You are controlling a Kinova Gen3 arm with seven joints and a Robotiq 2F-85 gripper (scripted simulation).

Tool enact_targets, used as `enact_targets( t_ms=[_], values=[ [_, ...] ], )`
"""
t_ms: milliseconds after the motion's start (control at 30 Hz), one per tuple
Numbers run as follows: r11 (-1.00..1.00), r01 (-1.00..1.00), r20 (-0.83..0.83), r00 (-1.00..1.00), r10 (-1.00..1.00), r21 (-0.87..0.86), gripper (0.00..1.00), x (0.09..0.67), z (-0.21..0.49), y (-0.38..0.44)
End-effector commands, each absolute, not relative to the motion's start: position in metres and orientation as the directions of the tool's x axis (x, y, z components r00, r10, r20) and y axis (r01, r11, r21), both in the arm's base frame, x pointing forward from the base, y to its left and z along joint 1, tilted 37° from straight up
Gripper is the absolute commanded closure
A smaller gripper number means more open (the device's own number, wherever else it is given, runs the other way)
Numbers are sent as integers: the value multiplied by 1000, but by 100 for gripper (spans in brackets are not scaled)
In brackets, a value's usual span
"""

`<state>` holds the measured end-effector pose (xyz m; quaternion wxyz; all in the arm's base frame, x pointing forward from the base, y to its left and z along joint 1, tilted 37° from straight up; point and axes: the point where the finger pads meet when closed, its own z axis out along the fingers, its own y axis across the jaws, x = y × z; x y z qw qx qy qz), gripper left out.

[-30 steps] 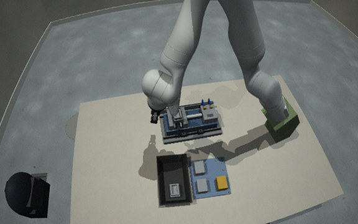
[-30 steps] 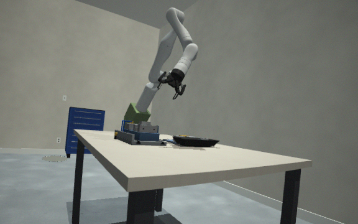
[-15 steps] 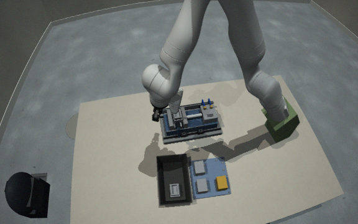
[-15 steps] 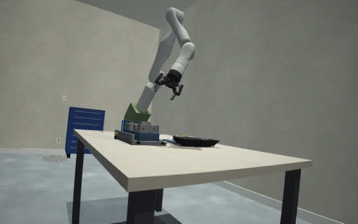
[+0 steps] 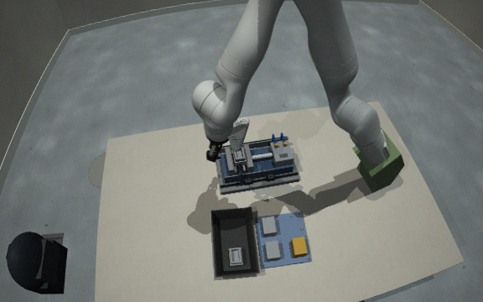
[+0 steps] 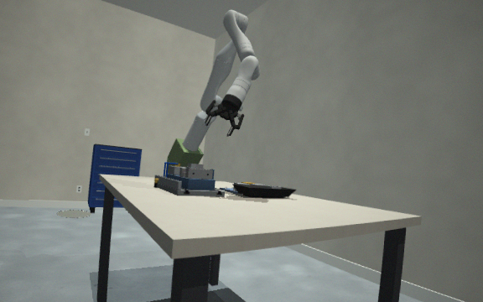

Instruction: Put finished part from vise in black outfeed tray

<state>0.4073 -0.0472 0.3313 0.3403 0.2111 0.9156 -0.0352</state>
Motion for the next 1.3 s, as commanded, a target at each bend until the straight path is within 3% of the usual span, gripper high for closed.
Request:
enact_targets(
  t_ms=[0, 1267],
  values=[
    [908, 409, -627, -684, 373, 94, 0, 405, 328, -47],
    [821, 511, -506, -654, 563, 253, 0, 396, 303, -55]
  ],
)
